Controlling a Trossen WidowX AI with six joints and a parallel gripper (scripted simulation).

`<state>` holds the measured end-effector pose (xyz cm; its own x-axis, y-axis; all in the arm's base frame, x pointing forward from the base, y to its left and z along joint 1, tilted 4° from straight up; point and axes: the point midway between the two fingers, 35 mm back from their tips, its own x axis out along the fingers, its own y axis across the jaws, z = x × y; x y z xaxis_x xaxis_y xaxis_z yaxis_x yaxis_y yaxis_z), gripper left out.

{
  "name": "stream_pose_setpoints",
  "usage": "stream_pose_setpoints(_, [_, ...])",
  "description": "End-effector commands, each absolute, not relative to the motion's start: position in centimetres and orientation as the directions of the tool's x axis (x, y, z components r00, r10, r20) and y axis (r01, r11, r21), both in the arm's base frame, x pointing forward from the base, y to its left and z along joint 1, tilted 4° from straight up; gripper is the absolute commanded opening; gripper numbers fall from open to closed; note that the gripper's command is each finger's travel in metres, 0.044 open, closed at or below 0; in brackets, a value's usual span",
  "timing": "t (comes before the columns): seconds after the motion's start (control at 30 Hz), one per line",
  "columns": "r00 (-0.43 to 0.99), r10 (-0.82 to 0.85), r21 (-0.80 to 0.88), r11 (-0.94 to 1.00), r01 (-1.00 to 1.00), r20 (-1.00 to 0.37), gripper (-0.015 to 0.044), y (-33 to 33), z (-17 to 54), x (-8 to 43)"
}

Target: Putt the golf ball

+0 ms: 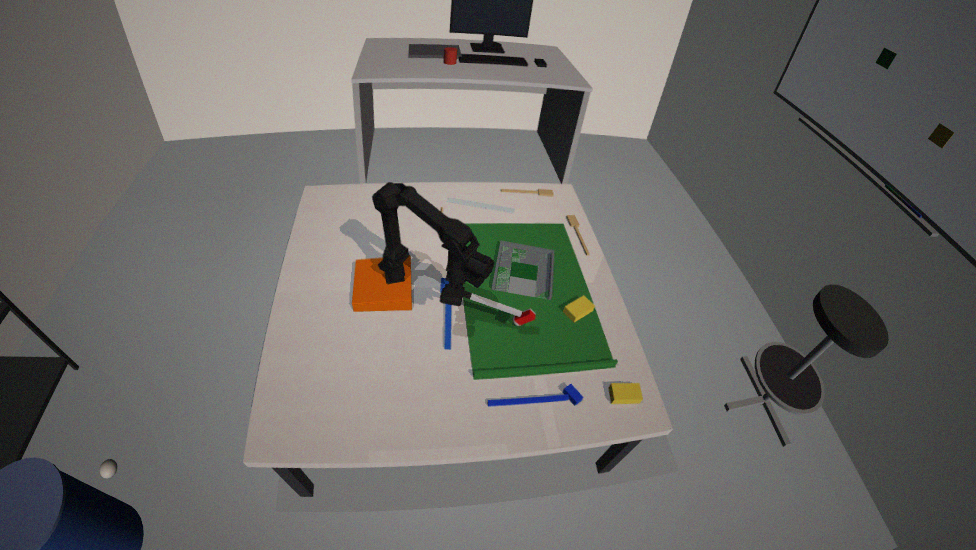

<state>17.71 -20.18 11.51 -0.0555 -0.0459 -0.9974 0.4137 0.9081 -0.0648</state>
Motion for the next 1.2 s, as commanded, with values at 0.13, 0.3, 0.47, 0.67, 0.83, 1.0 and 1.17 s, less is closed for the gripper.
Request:
stream_pose_setpoints(0.13, [-0.060,-0.046,-0.067,0.904,0.422,-0.997,0.0000,-20.3,8.6,17.4])
stream_pose_setpoints(0.3, [-0.060,-0.046,-0.067,0.904,0.422,-0.997,0.0000,-20.3,8.0,17.3])
stream_pose_setpoints(0.47, [-0.060,-0.046,-0.067,0.904,0.422,-0.997,0.0000,-20.3,7.6,17.3])
stream_pose_setpoints(0.67, [-0.060,-0.046,-0.067,0.904,0.422,-0.997,0.0000,-20.4,6.7,17.3])
stream_pose_setpoints(0.83, [-0.060,-0.046,-0.067,0.904,0.422,-0.997,0.0000,-20.4,5.9,17.2])
stream_pose_setpoints(1.0, [-0.060,-0.046,-0.067,0.904,0.422,-0.997,0.0000,-20.4,5.1,17.2])
stream_pose_setpoints(1.17, [-0.060,-0.046,-0.067,0.904,0.422,-0.997,0.0000,-20.4,5.0,17.1])
